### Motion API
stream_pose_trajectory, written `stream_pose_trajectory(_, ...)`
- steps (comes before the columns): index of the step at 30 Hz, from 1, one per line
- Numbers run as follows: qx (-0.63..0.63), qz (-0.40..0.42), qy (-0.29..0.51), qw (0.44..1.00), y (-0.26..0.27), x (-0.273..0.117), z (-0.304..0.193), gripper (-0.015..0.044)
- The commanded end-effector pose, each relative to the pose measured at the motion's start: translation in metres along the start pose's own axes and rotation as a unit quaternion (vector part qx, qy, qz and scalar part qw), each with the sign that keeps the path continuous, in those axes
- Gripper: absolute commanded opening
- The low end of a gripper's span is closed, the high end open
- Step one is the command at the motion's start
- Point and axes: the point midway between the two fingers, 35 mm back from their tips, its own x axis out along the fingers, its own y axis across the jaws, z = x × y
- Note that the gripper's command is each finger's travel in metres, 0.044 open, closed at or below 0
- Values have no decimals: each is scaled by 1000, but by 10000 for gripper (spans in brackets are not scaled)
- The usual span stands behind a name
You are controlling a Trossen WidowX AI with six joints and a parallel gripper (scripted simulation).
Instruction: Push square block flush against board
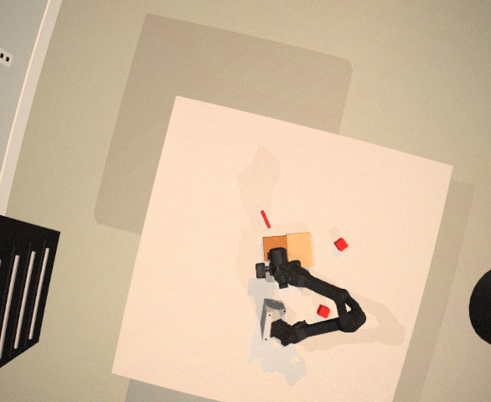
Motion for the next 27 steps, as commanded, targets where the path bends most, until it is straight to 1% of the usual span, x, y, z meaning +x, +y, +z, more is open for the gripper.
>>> stream_pose_trajectory(1, 0, -2, -1, 1000, -1, 1, 7, 0)
stream_pose_trajectory(18, 0, -1, -2, 1000, -1, 1, 28, 0)
stream_pose_trajectory(27, 0, -1, -2, 1000, 0, 1, 18, 0)
